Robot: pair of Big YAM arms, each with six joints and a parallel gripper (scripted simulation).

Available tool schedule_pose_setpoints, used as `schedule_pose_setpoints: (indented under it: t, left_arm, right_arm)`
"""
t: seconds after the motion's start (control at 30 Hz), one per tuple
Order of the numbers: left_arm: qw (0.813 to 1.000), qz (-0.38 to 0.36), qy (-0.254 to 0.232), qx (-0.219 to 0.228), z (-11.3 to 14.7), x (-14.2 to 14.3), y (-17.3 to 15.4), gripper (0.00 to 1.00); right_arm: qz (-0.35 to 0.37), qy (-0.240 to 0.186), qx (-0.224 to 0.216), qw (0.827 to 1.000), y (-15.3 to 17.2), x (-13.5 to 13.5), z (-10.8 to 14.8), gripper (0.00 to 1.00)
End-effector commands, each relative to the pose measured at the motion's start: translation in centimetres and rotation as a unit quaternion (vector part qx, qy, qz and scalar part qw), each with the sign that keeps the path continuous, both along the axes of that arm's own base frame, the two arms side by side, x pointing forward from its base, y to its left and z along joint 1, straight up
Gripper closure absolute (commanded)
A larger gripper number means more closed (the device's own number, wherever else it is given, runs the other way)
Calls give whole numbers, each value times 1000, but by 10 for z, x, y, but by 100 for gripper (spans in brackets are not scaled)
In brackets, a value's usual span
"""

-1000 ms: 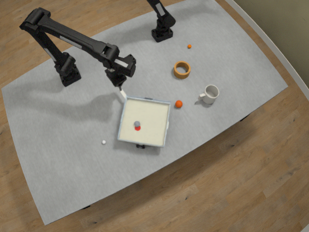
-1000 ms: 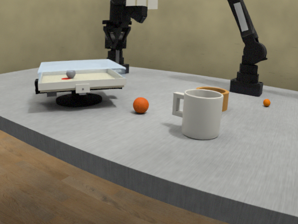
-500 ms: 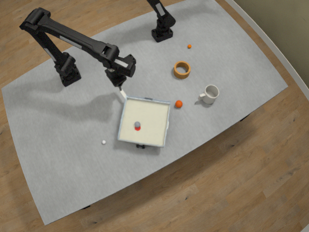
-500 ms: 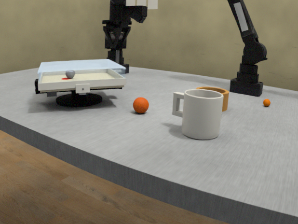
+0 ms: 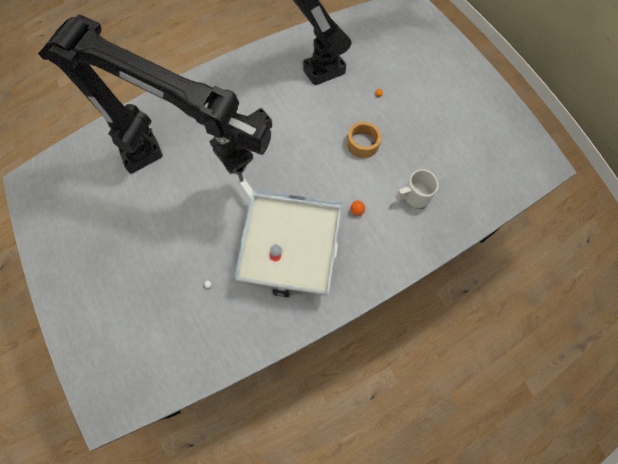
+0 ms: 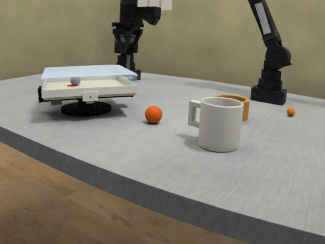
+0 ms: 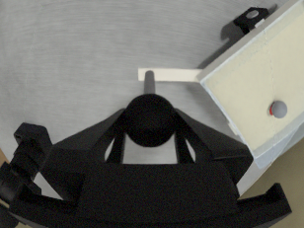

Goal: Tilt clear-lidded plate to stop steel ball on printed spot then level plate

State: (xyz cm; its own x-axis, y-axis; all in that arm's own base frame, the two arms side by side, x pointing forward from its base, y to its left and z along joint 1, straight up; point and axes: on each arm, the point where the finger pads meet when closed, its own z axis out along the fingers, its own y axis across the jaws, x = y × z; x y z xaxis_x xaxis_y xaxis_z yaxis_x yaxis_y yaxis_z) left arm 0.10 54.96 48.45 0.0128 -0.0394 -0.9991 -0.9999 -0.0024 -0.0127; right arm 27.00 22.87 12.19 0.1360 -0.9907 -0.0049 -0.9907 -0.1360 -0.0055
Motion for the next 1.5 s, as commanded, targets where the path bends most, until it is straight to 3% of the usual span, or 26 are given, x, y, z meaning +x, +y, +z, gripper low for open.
schedule_pose_setpoints:
  t: [0.0,1.47]
  left_arm:
    - [1000,5,6,20,16,-7,-5,0]
    - [1000,5,6,20,16,-7,-5,0]
  right_arm:
    - [-13,-4,2,1000,-4,2,-6,100]
    - [-3,-4,0,1000,-14,2,3,100]
